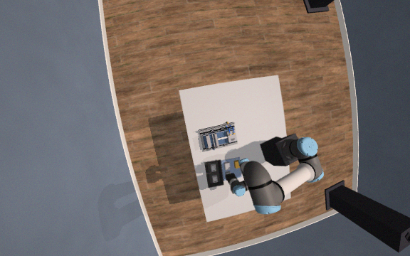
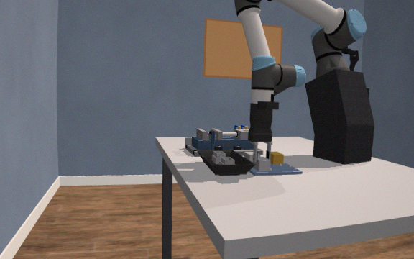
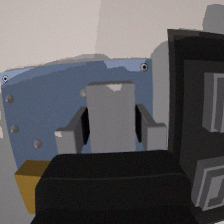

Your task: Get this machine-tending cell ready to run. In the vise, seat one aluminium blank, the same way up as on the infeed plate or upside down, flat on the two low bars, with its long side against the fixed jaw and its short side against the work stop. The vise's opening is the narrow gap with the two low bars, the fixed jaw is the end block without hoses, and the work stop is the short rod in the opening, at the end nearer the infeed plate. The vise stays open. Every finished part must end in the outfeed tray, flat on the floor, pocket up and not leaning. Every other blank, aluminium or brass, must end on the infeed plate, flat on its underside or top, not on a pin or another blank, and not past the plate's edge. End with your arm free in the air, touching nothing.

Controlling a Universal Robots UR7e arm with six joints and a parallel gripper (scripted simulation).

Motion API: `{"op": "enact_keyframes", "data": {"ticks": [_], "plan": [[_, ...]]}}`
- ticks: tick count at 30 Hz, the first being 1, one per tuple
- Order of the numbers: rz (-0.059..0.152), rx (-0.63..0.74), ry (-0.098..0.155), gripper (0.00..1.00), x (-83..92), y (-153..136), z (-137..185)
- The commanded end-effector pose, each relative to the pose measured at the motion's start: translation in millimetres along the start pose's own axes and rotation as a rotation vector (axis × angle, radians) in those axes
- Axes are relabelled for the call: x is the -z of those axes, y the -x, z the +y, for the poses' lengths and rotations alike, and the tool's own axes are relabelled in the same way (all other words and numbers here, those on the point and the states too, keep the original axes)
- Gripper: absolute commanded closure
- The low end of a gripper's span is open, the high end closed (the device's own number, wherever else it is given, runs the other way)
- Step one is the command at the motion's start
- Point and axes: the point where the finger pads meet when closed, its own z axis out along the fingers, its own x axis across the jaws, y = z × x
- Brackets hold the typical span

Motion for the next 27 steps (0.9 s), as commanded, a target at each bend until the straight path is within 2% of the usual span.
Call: {"op": "enact_keyframes", "data": {"ticks": [1,9,22,24,27], "plan": [[0.002,0.0,0.0,1.0,2.8,-1,0],[0.002,0.0,0.0,1.0,15.3,-1,0],[0.002,0.0,0.0,1.0,72.3,-1,0],[0.002,0.0,0.0,1.0,72.3,-1,0],[0.002,0.0,0.0,1.0,86.0,-1,0]]}}
